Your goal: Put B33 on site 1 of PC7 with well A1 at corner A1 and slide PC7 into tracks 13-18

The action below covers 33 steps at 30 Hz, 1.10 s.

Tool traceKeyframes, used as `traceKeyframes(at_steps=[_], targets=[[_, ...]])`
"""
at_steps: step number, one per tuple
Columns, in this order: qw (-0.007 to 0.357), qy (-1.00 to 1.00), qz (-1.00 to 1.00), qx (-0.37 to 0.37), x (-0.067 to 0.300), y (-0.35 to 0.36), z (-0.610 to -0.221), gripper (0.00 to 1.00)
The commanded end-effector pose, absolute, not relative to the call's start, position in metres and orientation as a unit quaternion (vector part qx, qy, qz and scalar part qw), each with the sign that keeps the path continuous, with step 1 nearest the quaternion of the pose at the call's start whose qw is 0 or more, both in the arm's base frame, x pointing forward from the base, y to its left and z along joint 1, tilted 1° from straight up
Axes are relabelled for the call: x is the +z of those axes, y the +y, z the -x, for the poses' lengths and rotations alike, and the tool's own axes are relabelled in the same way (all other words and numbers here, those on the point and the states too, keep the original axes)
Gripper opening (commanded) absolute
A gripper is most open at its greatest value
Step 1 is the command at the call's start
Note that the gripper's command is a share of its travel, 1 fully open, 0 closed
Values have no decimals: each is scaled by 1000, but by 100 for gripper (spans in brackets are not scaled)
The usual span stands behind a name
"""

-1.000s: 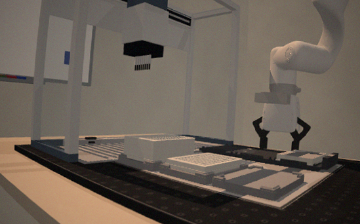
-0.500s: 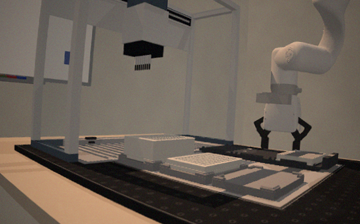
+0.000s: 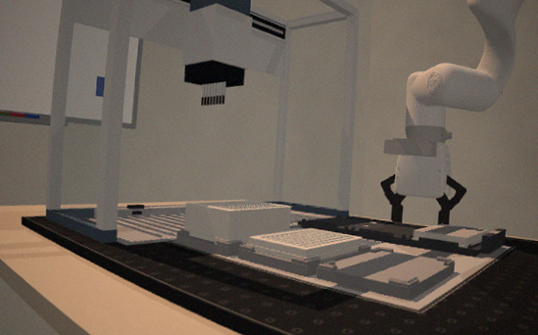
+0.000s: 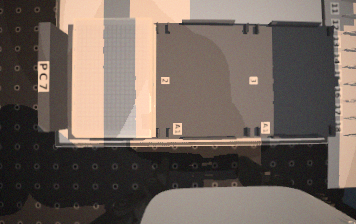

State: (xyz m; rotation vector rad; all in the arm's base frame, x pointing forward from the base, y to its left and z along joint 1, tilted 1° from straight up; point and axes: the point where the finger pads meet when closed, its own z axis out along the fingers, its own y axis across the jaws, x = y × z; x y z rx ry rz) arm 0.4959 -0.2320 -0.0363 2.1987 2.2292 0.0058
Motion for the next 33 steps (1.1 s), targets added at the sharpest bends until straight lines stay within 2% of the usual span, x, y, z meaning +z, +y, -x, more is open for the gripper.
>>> traceKeyframes(at_steps=[1,33], targets=[[7,712,-702,3,-31,-233,-497,100],[7,712,-702,3,15,-233,-497,100]])
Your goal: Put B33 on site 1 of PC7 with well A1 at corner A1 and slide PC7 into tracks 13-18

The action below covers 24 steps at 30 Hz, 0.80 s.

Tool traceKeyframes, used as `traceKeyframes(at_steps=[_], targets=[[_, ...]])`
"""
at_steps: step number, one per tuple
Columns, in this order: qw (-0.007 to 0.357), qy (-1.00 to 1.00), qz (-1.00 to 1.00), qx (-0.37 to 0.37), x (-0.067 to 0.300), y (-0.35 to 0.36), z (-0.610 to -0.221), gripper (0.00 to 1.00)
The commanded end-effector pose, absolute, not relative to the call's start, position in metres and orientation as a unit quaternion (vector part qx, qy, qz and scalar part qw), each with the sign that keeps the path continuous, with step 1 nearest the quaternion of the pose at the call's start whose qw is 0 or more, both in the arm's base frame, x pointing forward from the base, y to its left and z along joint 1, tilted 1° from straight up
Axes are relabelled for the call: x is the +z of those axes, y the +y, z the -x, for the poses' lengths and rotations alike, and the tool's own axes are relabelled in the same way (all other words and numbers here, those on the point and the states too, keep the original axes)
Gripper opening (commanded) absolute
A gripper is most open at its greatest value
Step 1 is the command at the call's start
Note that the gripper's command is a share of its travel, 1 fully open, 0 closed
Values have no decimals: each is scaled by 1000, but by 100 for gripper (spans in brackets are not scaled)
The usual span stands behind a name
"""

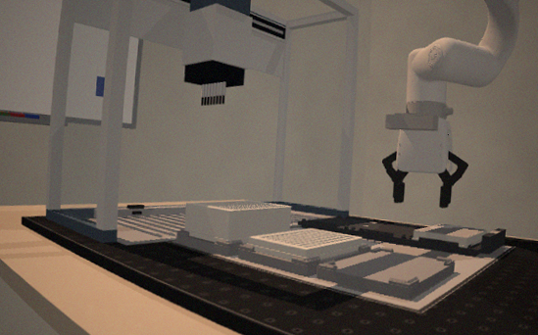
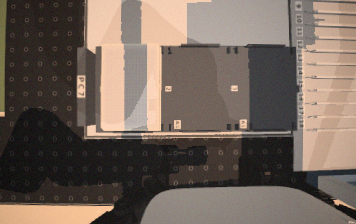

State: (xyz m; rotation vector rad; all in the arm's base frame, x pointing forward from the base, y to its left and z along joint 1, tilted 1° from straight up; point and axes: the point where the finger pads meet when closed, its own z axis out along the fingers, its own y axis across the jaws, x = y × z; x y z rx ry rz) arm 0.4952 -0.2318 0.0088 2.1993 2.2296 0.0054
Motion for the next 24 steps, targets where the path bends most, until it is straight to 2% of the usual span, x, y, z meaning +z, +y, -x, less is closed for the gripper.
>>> traceKeyframes(at_steps=[1,24], targets=[[7,712,-702,3,17,-233,-497,100],[7,712,-702,3,52,-232,-496,100]])
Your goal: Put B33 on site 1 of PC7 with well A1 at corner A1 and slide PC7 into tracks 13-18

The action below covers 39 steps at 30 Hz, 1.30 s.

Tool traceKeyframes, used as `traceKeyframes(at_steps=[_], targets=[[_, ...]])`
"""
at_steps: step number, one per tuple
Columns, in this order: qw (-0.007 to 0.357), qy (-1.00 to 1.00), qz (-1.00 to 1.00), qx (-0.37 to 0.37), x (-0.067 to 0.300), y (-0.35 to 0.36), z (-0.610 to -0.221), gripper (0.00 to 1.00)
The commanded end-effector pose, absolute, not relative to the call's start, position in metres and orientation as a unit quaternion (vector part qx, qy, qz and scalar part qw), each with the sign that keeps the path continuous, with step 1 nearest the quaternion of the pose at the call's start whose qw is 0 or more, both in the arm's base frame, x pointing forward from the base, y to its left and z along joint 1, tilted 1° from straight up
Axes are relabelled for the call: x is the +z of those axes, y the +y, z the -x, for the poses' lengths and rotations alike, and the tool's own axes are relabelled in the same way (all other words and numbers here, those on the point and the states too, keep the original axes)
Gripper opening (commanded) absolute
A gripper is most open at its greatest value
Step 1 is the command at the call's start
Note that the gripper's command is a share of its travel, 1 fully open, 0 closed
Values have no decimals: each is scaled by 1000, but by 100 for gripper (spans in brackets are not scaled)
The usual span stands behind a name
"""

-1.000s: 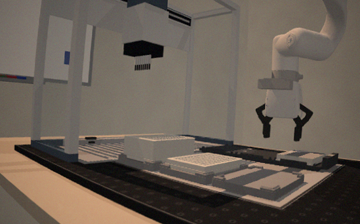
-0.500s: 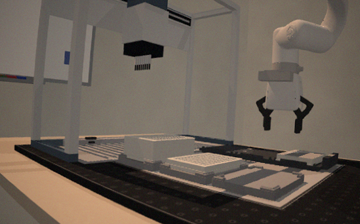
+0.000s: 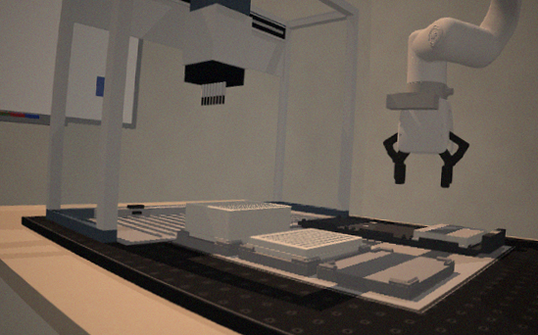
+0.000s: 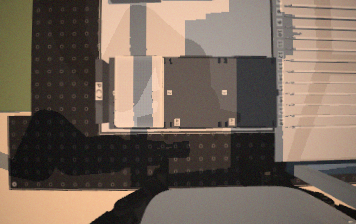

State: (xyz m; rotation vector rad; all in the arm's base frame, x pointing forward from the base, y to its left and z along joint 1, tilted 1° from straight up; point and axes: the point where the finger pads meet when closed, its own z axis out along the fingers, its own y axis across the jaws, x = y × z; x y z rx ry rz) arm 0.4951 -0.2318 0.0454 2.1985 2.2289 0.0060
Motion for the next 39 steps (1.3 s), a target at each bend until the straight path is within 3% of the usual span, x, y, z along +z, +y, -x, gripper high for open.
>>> traceKeyframes(at_steps=[1,29,30,39], targets=[[7,712,-702,3,54,-232,-496,100],[7,712,-702,3,80,-232,-496,100],[7,700,-714,3,80,-230,-491,81],[7,599,-801,4,80,-211,-456,81]])
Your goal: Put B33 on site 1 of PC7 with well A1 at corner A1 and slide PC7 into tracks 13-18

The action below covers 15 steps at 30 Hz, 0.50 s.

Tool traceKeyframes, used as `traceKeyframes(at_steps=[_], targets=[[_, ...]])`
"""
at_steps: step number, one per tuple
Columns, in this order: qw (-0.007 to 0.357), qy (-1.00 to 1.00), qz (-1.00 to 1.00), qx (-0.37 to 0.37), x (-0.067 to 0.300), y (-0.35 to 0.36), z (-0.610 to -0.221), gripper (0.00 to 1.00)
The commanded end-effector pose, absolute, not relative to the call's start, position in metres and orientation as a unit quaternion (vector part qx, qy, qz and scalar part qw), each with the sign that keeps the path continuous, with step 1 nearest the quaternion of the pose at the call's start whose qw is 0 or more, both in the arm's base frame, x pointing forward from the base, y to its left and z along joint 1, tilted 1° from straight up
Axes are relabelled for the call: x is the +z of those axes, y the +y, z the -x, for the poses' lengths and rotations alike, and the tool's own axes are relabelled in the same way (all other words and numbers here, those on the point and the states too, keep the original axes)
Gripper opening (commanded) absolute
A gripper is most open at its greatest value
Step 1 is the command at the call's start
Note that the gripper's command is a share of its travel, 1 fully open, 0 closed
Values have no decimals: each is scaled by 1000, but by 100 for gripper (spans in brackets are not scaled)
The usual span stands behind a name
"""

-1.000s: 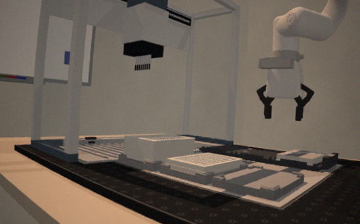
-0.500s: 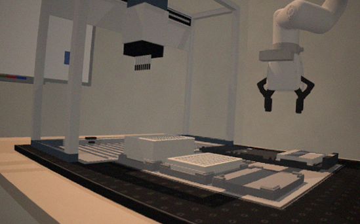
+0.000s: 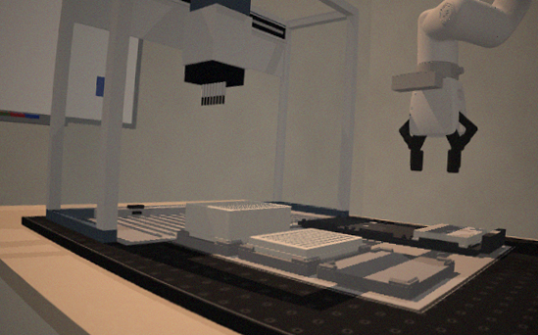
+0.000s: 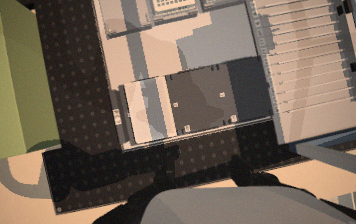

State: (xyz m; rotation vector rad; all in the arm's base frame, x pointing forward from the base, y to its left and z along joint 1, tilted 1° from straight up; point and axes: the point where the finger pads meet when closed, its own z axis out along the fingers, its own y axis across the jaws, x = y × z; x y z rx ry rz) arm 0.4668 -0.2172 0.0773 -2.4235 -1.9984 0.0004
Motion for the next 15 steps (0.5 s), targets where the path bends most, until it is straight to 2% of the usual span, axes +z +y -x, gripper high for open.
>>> traceKeyframes(at_steps=[1,15], targets=[[-7,-599,801,-4,80,-211,-456,81],[-6,-398,918,-5,79,-179,-394,81]])
